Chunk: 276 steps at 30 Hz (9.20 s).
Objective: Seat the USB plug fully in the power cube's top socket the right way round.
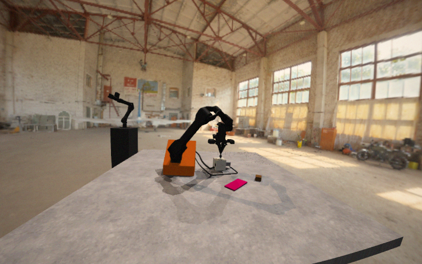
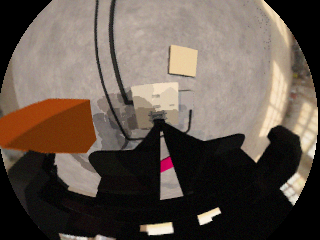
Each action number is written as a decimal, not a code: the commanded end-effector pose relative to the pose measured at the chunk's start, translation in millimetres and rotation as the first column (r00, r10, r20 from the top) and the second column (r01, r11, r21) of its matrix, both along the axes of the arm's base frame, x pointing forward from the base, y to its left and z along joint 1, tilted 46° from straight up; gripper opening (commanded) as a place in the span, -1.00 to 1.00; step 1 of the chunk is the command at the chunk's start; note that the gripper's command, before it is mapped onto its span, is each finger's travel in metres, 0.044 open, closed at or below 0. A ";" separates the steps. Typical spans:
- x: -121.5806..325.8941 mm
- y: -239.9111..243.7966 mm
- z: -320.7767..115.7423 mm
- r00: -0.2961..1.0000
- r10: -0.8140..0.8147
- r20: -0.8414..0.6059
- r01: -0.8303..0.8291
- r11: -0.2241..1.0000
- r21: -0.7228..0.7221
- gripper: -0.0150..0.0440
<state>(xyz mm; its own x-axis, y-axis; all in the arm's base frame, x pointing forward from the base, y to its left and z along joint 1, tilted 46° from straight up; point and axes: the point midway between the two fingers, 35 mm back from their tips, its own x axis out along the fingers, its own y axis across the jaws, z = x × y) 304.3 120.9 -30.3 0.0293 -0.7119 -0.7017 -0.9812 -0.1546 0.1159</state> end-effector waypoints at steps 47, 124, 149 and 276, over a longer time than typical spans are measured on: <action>-0.3 8.2 7.9 0.769 -0.454 0.450 0.444 0.886 0.135 -0.49; -0.3 8.2 7.8 -0.906 -0.334 0.259 0.254 0.058 0.965 -0.49; -0.3 8.1 7.8 -0.998 -0.042 -0.041 -0.041 0.013 0.999 -0.49; 2.3 -7.4 4.0 -0.997 -0.077 -0.022 -0.028 0.075 0.997 -0.49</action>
